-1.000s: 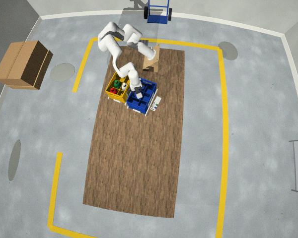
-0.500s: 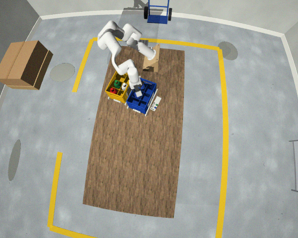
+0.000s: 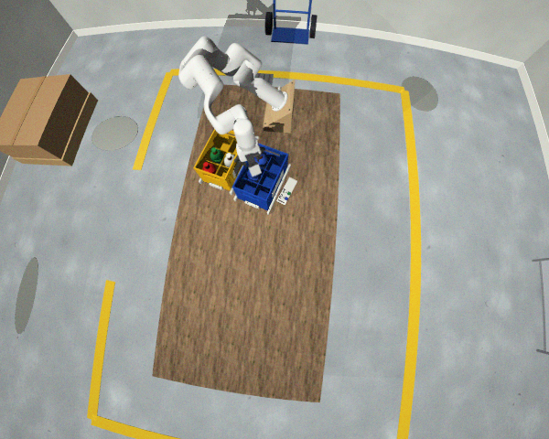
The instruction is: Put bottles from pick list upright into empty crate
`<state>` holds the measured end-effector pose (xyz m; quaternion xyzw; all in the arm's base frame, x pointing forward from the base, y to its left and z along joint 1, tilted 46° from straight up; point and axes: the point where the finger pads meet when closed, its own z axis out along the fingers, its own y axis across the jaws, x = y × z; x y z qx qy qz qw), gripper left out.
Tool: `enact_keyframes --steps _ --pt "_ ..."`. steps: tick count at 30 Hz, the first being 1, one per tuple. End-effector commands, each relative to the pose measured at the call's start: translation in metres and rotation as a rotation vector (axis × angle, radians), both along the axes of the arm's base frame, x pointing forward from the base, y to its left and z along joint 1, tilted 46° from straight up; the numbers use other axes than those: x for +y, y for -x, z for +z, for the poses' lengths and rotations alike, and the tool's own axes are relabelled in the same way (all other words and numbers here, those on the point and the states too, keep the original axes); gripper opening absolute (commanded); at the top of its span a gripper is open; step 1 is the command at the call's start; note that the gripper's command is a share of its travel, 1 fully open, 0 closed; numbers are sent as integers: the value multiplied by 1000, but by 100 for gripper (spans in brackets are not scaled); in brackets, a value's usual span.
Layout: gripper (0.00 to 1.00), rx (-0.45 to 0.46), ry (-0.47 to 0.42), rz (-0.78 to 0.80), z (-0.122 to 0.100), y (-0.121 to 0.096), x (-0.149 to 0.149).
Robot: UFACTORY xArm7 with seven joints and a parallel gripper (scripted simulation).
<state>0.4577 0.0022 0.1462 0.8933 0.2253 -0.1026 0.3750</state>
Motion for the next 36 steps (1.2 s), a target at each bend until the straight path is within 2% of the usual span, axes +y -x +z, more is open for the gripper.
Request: enact_keyframes --steps 1,14,16,31,36 --pt "65 -3 -2 3 7 1 -3" --pt "65 -2 -1 3 51 26 -45" --pt "65 -2 -1 3 51 26 -45" --pt "65 -2 0 3 100 56 -93" --pt "65 -2 0 3 110 61 -103"
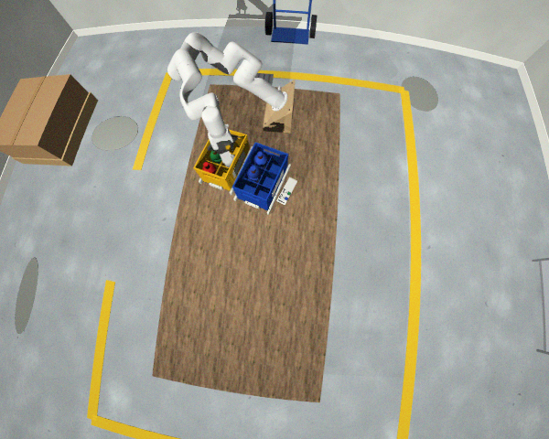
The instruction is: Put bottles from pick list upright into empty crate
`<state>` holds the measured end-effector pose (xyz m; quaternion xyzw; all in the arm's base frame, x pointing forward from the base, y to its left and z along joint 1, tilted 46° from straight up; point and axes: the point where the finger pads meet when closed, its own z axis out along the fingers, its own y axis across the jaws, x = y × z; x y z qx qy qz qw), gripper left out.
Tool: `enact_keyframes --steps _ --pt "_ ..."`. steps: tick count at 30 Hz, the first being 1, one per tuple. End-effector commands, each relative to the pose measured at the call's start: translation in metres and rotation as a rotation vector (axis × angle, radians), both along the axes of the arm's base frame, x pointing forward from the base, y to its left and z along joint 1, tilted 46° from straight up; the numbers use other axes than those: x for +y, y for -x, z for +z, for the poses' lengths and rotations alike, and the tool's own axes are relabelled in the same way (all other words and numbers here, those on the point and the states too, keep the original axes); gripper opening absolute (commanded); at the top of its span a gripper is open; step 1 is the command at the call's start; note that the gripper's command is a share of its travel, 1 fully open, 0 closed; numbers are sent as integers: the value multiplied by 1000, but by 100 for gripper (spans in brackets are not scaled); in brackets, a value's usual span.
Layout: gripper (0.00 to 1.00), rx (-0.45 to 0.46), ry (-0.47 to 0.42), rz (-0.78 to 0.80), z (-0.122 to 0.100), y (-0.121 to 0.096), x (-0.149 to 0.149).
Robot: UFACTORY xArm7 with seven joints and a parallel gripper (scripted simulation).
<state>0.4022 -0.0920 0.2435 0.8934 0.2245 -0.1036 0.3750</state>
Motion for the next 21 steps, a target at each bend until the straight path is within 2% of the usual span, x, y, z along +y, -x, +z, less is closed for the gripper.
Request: enact_keyframes --steps 1,12,21 --pt "65 -4 -1 5 16 8 -12" --pt "65 -3 0 5 53 29 -47" --pt "65 -3 0 5 63 35 -57"
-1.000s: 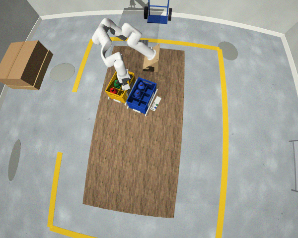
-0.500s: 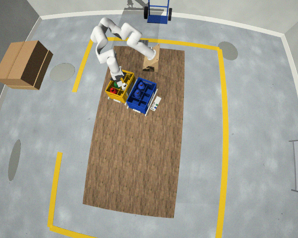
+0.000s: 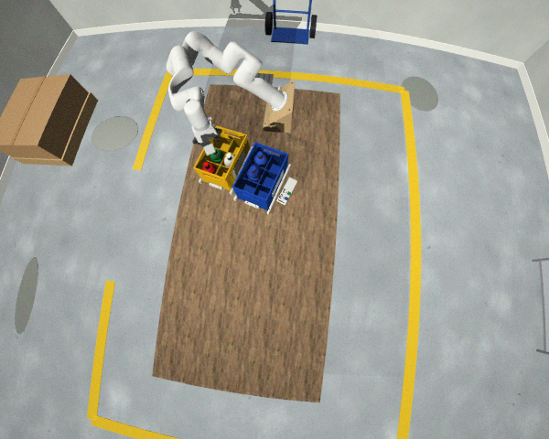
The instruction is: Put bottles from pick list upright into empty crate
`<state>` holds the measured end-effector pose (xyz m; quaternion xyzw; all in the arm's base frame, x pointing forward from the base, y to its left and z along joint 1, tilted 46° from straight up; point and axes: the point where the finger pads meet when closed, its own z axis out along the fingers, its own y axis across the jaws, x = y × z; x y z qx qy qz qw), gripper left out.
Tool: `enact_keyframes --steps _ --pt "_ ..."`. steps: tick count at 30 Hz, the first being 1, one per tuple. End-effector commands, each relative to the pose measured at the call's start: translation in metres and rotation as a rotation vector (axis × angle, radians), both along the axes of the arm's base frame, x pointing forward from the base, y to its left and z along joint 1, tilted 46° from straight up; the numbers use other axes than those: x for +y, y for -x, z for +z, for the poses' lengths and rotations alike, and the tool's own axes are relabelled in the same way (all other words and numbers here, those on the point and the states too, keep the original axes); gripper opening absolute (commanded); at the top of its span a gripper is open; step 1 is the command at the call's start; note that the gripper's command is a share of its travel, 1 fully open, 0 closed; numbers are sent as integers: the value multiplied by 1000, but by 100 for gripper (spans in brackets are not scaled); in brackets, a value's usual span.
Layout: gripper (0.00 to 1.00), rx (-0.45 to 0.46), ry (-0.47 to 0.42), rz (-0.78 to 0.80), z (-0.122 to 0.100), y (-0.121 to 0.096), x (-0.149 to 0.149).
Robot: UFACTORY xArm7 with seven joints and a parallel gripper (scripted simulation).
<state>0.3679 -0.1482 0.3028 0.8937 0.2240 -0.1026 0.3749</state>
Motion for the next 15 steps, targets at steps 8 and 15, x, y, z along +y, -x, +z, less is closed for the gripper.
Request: enact_keyframes --steps 8,15 --pt "65 -1 1 5 4 1 -1" --pt "65 -1 1 5 0 1 -5"
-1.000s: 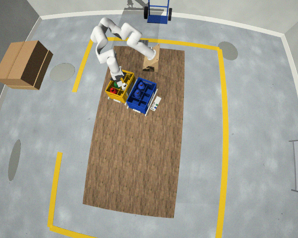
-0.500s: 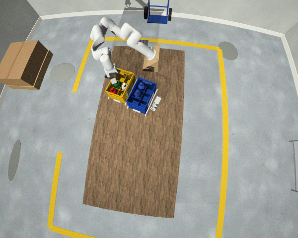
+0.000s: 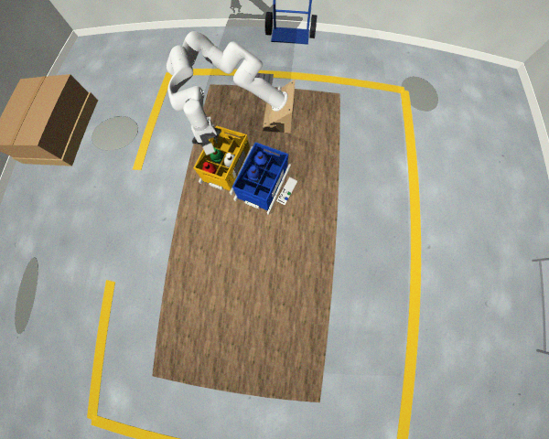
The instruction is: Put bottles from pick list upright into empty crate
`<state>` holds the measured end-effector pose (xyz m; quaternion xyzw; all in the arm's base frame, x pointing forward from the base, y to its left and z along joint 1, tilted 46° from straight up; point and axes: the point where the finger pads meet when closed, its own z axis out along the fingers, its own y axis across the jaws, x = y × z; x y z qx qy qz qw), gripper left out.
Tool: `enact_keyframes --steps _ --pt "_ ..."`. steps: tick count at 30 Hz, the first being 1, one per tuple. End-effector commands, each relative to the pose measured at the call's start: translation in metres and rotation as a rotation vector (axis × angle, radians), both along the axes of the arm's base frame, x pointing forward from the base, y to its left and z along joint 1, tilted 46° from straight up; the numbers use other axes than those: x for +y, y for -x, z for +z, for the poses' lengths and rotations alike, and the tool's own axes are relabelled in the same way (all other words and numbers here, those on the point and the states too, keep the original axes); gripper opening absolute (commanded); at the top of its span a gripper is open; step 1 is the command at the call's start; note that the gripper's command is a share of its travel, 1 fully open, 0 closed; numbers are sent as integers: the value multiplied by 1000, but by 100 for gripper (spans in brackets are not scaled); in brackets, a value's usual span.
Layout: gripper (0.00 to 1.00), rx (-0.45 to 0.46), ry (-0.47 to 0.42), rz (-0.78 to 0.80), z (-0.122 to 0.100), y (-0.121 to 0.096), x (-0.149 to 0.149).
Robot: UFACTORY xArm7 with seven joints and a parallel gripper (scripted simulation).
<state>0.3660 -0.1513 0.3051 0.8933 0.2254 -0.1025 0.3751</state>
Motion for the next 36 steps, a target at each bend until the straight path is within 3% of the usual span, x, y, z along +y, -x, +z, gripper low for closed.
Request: enact_keyframes --steps 1,36 --pt "65 -2 0 2 -3 -1 -3" --pt "65 -2 0 2 -32 0 -32"
